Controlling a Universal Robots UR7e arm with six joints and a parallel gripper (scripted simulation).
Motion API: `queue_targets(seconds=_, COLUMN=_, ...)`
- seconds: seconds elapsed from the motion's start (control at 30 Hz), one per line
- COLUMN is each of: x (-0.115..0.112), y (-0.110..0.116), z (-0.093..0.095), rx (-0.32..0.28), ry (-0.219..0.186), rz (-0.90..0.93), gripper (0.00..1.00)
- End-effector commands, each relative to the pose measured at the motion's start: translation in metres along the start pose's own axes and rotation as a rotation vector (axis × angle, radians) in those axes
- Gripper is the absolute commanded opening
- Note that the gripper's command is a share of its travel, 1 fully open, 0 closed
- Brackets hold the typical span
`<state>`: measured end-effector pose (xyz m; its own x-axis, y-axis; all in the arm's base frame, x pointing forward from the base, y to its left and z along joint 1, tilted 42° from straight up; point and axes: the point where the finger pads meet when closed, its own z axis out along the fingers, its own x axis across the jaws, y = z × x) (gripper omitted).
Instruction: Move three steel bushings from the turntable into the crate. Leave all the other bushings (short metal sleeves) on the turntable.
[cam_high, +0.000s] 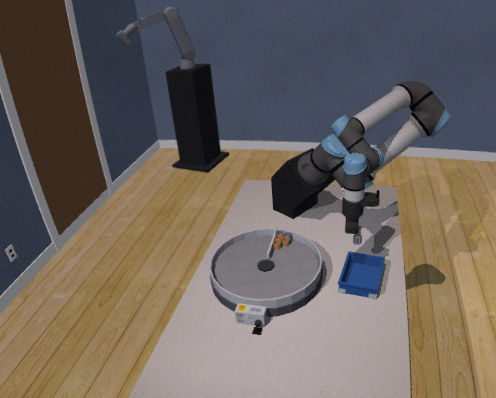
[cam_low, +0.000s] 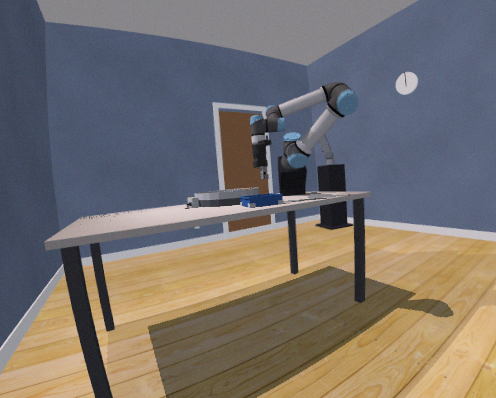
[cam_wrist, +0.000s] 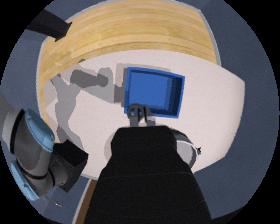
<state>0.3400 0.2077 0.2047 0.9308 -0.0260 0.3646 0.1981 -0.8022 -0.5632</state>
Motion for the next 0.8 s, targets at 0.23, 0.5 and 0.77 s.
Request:
queue_targets(seconds=0.23, x=0.0, y=-0.001, z=0.024, rx=-0.001, ry=0.0, rz=0.0, gripper=0.0)
queue_targets(seconds=0.5, x=0.0, y=-0.001, z=0.024, rx=-0.001, ry=0.0, rz=0.0, gripper=0.0)
queue_targets(seconds=0.77, x=0.0, y=-0.002, z=0.048, rx=-0.001, ry=0.0, rz=0.0, gripper=0.0)
